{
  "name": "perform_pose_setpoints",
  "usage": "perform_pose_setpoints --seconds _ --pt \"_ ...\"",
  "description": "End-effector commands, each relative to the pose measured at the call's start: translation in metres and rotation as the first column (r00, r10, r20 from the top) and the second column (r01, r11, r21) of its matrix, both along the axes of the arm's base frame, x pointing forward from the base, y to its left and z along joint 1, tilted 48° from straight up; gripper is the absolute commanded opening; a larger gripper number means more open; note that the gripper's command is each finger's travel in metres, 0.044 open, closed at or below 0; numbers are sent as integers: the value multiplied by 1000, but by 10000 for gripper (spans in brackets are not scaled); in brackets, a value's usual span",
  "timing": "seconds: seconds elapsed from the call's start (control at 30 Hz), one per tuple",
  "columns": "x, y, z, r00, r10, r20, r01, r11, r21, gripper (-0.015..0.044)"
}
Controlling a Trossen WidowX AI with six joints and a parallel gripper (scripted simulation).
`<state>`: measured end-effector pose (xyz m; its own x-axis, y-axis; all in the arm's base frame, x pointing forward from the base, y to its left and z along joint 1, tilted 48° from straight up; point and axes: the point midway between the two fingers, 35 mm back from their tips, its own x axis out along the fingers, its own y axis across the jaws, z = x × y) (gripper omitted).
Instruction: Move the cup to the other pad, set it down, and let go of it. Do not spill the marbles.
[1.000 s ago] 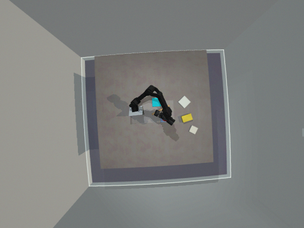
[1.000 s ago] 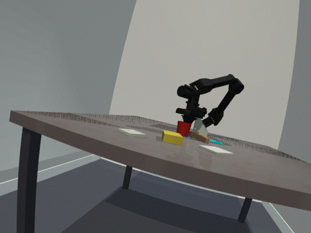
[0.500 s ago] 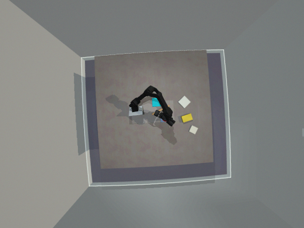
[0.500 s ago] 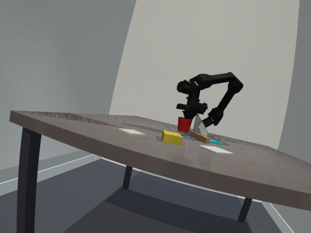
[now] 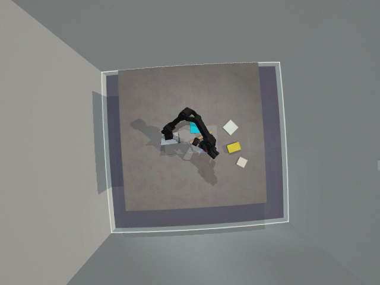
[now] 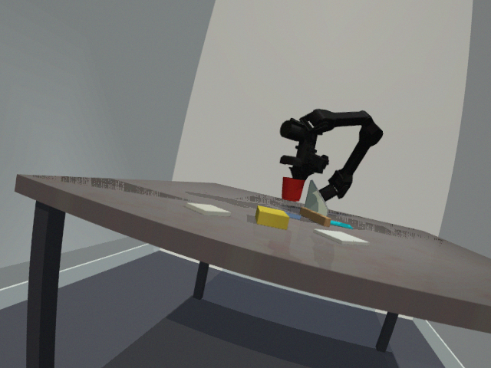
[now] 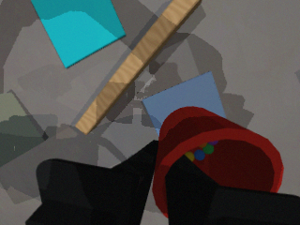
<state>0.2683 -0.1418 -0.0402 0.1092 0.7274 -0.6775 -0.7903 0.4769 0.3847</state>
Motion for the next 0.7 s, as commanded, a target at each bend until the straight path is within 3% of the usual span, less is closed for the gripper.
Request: perform_pose_setpoints --seconds 0.0,0.67 --pt "0 0 0 1000 0 0 0 1000 0 0" --pt "-2 4 4 1000 1 1 -1 1000 -1 0"
